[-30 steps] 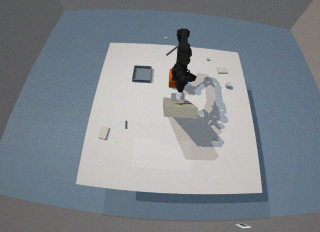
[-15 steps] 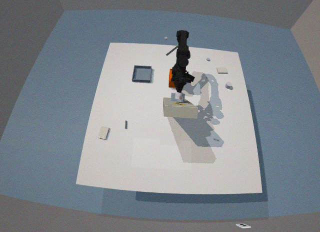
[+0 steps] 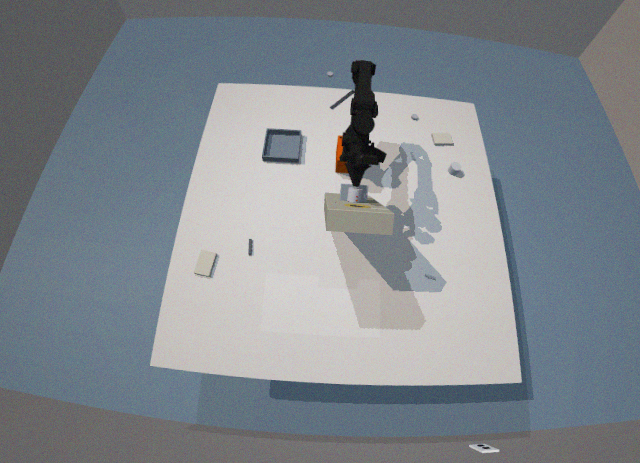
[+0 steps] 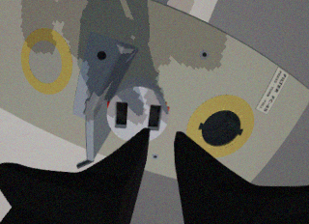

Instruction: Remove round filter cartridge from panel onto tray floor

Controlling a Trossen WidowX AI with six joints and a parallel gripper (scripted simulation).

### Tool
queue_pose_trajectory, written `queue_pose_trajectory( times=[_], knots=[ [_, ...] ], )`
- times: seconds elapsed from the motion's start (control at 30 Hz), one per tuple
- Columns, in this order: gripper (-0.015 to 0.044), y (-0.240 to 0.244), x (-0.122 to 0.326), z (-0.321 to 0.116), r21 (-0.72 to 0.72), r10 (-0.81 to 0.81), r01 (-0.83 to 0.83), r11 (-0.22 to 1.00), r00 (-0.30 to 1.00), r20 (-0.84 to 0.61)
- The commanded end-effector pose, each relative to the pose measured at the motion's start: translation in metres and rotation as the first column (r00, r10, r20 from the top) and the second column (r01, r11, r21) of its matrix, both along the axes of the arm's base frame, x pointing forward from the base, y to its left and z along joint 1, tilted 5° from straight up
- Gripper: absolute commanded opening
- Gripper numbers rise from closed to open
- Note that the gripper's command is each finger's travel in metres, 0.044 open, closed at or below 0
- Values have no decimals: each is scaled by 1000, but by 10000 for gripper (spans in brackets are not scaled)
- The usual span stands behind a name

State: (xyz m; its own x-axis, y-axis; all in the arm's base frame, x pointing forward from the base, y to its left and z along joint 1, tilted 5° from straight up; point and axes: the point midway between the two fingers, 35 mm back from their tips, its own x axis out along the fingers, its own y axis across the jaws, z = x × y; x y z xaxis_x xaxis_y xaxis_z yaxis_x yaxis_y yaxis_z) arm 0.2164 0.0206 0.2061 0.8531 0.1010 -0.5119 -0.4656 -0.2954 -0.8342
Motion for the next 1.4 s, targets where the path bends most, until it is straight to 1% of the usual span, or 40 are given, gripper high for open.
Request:
queue_pose_trajectory(
  times=[0.0, 0.13, 0.37, 0.5, 0.57, 0.8, 0.87, 0.9, 0.97, 1.07, 1.17, 1.27, 1.37],
  knots=[
    [90, 0, 0, 1, 0, 0, 0, 1000, 1000, 4],
    [90, 0, -1, -3, 4, 2, -2, 1000, 1000, 15],
    [90, 3, 25, 60, 4, 2, -2, 1000, 1000, 19],
    [90, 3, 29, 66, 4, 2, -2, 1000, 1000, 20],
    [142, 3, 28, 73, 4, 2, -3, 1000, 1000, 21],
    [326, 1, 21, 138, 3, 3, -4, 1000, 1000, 31],
    [379, 1, 20, 144, 2, 4, -4, 1000, 999, 32],
    [352, 1, 19, 143, 16, -4, 4, 1000, 1000, 27],
    [305, 1, 19, 134, 118, -67, 69, 991, 998, -21],
    [305, 1, 17, 112, 328, -202, 242, 913, 968, -151],
    [305, 1, 14, 92, 483, -315, 429, 763, 900, -302],
    [305, 2, 10, 71, 571, -396, 607, 553, 794, -461],
    [305, 2, 4, 51, 588, -440, 751, 299, 656, -613]
  ],
)
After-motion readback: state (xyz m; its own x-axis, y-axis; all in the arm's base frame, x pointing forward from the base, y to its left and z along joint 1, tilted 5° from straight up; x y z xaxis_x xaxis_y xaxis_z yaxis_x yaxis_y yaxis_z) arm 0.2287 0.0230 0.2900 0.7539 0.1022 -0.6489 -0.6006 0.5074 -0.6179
